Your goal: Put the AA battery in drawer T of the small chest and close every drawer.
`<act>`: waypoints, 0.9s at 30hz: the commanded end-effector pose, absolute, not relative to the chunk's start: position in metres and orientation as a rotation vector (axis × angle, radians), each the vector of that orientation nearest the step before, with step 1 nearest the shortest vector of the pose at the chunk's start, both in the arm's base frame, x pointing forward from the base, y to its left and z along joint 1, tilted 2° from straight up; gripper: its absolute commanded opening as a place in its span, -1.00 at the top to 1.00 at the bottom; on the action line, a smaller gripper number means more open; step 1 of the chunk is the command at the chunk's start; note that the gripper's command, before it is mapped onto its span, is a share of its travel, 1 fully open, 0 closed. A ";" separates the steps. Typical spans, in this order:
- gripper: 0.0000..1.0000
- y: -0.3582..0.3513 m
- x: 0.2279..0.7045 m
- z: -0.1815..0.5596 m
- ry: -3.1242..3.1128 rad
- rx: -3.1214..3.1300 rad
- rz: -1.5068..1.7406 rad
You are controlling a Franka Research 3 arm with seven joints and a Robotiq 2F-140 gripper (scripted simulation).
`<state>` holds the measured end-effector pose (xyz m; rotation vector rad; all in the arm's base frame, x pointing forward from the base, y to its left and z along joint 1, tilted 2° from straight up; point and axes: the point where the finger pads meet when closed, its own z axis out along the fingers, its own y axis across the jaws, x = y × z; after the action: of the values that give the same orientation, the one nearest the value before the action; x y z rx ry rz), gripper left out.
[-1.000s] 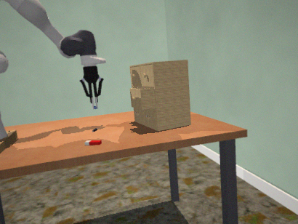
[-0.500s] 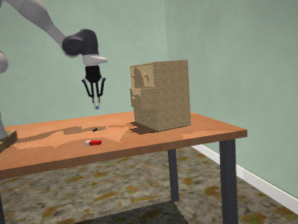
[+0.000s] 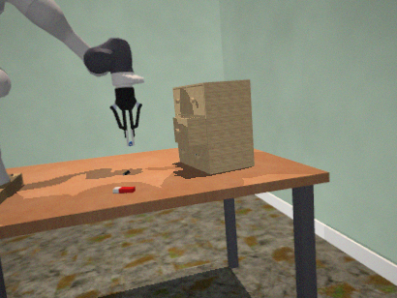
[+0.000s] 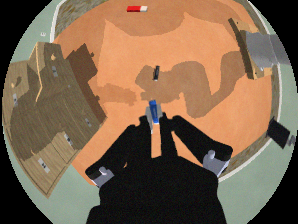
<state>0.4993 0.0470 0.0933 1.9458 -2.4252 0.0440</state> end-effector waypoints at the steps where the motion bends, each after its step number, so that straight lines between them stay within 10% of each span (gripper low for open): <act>1: 0.89 0.034 0.502 0.094 -2.545 1.788 0.038; 27: 0.89 0.002 0.506 0.095 -2.712 1.527 0.041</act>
<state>0.5065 0.0006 0.0952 1.5857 -2.6790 0.0497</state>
